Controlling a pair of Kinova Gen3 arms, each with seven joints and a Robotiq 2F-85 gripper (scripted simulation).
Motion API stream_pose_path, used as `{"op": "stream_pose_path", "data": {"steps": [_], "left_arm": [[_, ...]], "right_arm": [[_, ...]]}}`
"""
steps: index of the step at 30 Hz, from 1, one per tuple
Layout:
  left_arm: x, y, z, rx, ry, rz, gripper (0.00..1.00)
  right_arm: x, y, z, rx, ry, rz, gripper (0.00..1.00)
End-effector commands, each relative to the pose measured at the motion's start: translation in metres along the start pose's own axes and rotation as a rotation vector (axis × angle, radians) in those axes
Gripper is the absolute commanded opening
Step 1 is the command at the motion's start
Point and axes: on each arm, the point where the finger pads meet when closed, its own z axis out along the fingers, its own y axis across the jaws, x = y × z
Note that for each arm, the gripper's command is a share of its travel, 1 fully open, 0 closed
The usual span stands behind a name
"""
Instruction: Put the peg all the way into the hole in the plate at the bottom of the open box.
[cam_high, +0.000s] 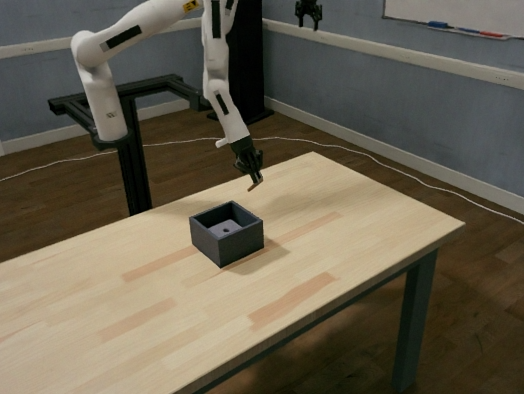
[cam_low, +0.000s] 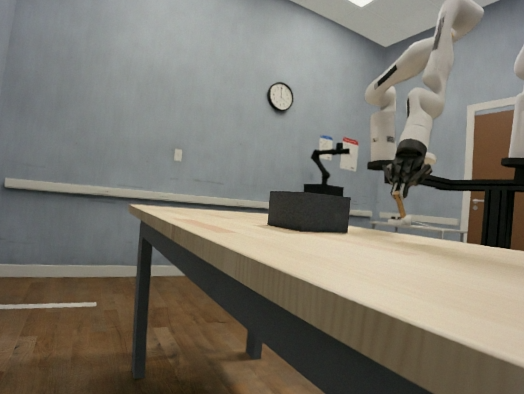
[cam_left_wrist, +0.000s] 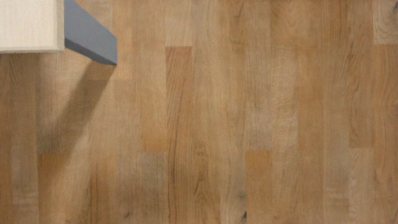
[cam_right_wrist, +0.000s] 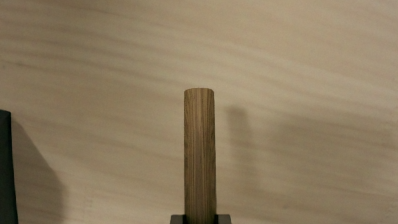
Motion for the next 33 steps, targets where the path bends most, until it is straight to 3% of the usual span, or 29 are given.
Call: {"op": "stream_pose_path", "data": {"steps": [1,8,10,23,25,27,33], "left_arm": [[-0.0004,0.0000,-0.0009,0.000,-0.002,0.000,1.000],[-0.0004,0.0000,-0.0009,0.000,-0.002,0.000,1.000],[-0.0004,0.0000,-0.0009,0.000,-0.002,0.000,1.000],[-0.0004,0.0000,-0.0009,0.000,-0.002,0.000,1.000],[-0.0004,0.0000,-0.0009,0.000,-0.002,0.000,1.000],[-0.0004,0.0000,-0.0009,0.000,-0.002,0.000,1.000],[-0.0004,0.0000,-0.0009,0.000,-0.002,0.000,1.000]], "right_arm": [[-0.0009,0.0004,-0.0006,-0.001,-0.059,0.001,0.099],[-0.0007,0.0005,-0.0005,-0.001,-0.170,0.001,0.099],[-0.0007,0.0005,-0.0005,-0.001,-0.170,0.001,0.099],[-0.0007,0.0004,-0.0006,-0.001,-0.374,0.001,0.099],[-0.0006,0.0005,-0.0003,0.000,-0.398,0.001,0.099],[-0.0006,0.0005,-0.0003,0.000,-0.398,0.001,0.099],[-0.0006,0.0004,-0.0005,-0.001,-0.469,0.001,0.099]]}}
